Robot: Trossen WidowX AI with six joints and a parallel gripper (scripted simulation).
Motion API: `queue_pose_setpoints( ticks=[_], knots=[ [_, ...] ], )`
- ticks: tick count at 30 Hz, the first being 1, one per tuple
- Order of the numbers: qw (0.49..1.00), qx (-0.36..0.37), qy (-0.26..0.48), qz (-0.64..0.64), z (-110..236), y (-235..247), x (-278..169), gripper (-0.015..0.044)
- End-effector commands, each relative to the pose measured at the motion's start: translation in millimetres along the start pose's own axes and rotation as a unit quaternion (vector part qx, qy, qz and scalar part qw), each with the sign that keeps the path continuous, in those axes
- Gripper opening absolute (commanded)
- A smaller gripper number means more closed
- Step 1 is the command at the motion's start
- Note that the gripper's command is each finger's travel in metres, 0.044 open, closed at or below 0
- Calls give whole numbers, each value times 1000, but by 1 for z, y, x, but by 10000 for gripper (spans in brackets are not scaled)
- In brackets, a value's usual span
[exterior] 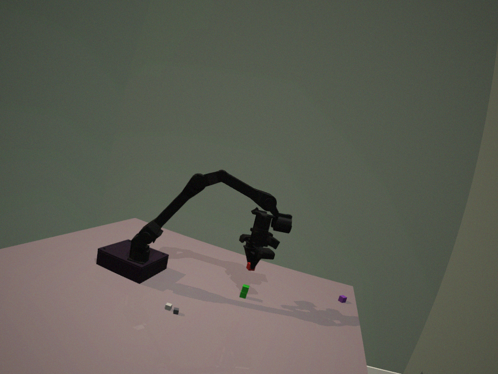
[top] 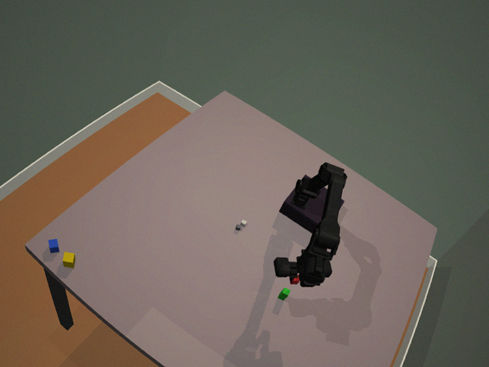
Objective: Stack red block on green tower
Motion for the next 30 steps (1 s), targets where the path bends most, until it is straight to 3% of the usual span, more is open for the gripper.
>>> queue_pose_setpoints(
  ticks=[1,7,21,30],
  knots=[
    [1000,0,1,-7,-7,0,3,0],
    [1000,0,1,-7,-38,1,5,0],
    [1000,0,1,-7,-71,3,1,0],
    [1000,0,1,-7,-71,3,1,0]
  ],
)
Point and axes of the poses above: the point midway between the two fingers, 35 mm back from their tips, its own z axis back along the fingers, its own y axis across the jaws, x = y × z, the point moved 8 cm from there along z, back along the fingers, and after that the axes turned 1 degree about -z, right-handed, at the moved point
